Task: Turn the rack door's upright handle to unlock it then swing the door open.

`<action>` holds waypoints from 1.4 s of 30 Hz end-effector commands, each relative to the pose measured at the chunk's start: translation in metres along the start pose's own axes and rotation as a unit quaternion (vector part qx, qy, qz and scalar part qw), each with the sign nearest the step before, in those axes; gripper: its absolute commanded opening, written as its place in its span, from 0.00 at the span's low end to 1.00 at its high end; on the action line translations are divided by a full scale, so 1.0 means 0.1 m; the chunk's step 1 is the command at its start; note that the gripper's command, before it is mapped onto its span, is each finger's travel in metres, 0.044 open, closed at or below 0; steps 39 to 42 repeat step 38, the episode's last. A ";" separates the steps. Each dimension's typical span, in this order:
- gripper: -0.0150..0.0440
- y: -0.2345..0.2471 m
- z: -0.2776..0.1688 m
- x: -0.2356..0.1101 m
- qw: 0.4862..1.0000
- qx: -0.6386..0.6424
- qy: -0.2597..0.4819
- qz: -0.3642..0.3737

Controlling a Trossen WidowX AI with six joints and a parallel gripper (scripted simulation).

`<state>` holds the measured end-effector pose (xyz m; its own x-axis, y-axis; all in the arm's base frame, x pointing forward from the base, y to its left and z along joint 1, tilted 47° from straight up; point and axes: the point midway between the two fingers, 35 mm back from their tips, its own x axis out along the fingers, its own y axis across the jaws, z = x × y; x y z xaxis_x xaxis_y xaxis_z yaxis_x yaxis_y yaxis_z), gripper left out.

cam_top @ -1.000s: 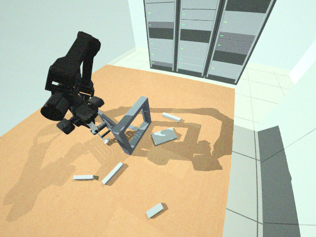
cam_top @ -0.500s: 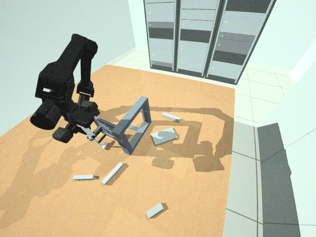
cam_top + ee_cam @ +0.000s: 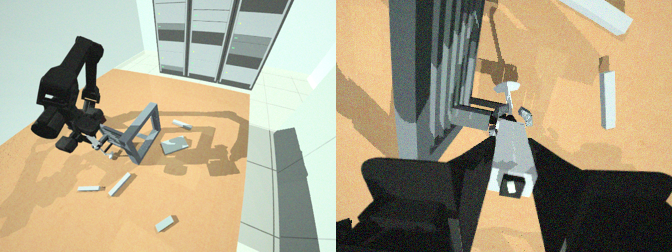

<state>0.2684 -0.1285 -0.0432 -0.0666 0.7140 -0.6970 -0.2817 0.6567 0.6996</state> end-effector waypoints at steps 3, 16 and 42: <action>0.54 0.00 0.00 0.00 1.000 -0.006 0.001 0.000; 0.73 -0.01 0.01 -0.08 1.000 -0.006 0.001 0.000; 0.73 -0.02 0.02 -0.35 1.000 -0.005 0.001 0.000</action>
